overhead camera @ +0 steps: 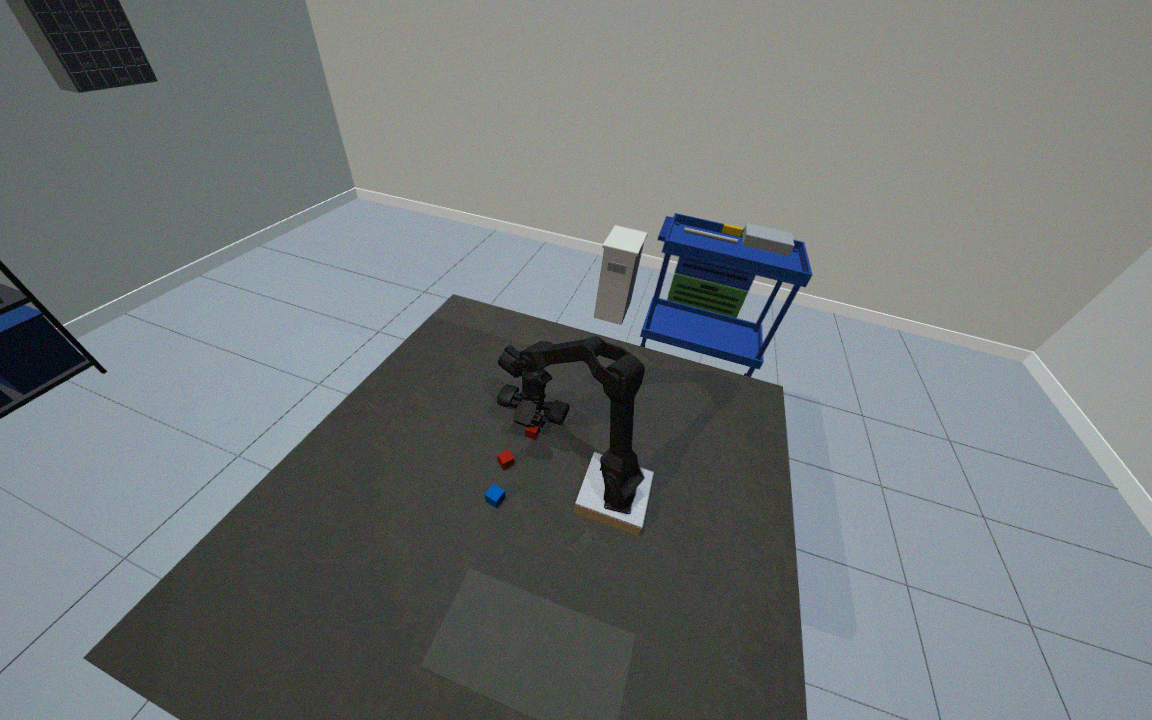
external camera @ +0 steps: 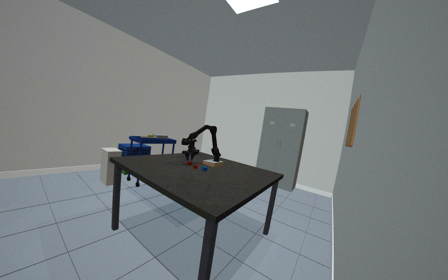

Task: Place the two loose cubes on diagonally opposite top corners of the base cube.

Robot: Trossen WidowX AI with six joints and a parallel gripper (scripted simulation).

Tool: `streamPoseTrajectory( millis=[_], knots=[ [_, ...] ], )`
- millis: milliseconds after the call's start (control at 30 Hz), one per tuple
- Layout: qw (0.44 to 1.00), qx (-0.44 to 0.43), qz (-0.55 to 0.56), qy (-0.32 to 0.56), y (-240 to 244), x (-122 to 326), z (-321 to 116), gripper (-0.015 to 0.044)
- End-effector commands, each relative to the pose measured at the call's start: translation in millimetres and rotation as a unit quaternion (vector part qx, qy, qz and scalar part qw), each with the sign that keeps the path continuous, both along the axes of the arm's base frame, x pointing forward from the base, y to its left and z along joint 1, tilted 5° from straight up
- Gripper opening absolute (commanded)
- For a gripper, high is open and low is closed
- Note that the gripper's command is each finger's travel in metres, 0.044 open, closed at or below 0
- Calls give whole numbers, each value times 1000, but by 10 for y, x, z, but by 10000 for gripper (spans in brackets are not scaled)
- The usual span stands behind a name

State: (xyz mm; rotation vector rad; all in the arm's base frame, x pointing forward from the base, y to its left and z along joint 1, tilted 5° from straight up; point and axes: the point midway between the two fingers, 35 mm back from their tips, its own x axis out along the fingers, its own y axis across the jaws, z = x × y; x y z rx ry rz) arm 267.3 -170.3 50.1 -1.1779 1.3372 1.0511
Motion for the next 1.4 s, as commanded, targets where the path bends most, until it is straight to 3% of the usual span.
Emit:
streamPoseTrajectory(
  millis=[0,567,767,1367],
  knots=[
    [1000,3,2,2,3,-7,-68,265],
    [1000,3,2,3,-18,-12,-320,265],
    [1000,3,2,3,-18,-12,-320,108],
    [1000,1,-14,2,-23,21,29,105]
  ],
)
